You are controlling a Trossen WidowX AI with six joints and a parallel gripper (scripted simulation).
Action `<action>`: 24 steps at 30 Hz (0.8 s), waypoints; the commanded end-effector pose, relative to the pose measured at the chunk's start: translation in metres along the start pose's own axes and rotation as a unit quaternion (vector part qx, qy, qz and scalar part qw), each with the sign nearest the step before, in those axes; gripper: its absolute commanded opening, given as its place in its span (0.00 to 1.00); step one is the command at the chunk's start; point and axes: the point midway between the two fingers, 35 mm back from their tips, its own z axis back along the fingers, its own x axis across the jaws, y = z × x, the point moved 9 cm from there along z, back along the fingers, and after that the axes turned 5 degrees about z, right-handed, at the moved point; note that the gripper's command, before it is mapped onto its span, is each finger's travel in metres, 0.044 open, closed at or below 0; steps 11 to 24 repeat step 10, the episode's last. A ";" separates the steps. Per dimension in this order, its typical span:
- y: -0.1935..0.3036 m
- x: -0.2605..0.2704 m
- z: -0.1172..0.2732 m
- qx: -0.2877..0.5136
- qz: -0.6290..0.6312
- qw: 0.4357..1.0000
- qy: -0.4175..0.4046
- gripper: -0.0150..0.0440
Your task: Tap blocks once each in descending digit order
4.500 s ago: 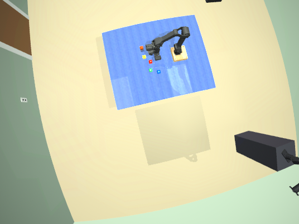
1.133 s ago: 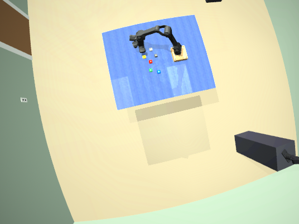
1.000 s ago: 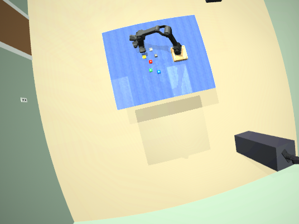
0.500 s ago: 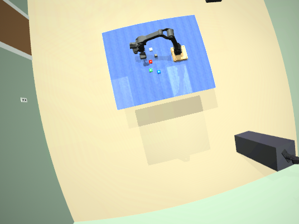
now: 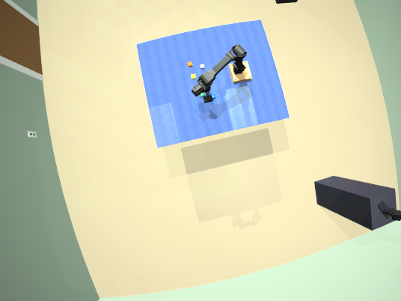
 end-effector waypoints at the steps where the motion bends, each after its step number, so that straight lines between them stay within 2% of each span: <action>1: 0.043 0.052 0.012 0.008 -0.002 1.000 -0.002 0.93; 24: 0.053 0.062 0.015 0.008 -0.002 1.000 -0.002 0.93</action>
